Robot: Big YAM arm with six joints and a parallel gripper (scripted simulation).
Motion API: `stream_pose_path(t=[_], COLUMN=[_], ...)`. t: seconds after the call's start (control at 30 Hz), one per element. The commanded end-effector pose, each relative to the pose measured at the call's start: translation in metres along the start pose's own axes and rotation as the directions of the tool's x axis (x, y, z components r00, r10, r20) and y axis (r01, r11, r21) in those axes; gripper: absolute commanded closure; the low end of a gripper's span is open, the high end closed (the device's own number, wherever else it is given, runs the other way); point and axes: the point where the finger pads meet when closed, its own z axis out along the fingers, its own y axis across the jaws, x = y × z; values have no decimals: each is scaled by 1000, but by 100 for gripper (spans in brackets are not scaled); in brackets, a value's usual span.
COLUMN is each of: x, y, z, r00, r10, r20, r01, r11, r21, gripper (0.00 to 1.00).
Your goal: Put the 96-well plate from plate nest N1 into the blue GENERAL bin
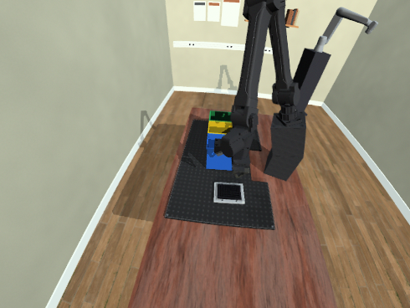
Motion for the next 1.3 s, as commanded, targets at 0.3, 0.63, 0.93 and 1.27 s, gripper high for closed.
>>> stream_pose_path(t=[0.3, 0.63, 0.93, 1.27], x=[-11, -13, -9, -10], y=[5, 6, 3, 4], z=[18, 35, 48, 64], r00=[1000, 1000, 1000, 1000], r10=[14, 15, 12, 13], r20=[9, 13, 7, 9], r01=[-14, -15, -12, -13], r11=[1000, 1000, 1000, 1000], r21=[-10, -13, -7, -9], gripper=[0, 0, 0, 0])
